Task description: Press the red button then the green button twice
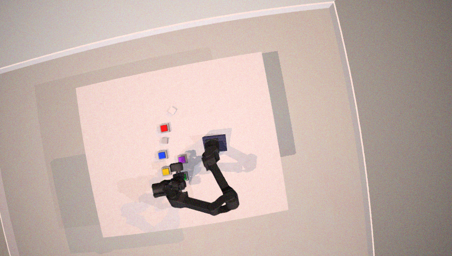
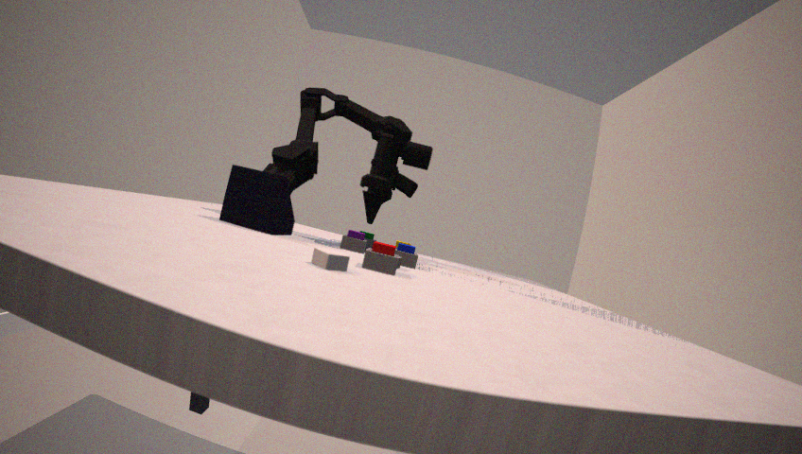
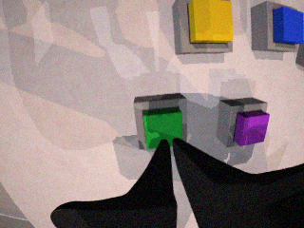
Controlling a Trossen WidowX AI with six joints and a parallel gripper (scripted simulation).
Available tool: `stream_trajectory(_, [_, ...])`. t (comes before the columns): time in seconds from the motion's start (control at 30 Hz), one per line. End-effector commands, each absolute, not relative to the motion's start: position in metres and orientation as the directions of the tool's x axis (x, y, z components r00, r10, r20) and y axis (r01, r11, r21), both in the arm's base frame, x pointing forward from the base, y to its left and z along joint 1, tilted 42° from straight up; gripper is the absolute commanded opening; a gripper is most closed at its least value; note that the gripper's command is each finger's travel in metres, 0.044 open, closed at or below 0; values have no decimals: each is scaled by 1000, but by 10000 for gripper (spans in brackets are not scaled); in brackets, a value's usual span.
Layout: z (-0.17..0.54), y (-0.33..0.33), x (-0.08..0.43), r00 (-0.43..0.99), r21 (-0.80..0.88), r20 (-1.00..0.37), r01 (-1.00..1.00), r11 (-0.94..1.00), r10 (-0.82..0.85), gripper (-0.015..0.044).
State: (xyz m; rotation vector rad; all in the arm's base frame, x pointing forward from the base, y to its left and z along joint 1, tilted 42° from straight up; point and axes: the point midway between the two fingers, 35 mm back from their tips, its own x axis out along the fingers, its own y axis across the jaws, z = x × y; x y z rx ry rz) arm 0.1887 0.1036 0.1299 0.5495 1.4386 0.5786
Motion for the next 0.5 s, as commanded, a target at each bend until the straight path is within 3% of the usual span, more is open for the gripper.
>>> stream_trajectory(0.0, [133, 103, 188, 44, 665, -744, -44, 745, 667, 20])
stream_trajectory(0.47, [116, 118, 190, 45, 666, -744, -45, 745, 667, 20])
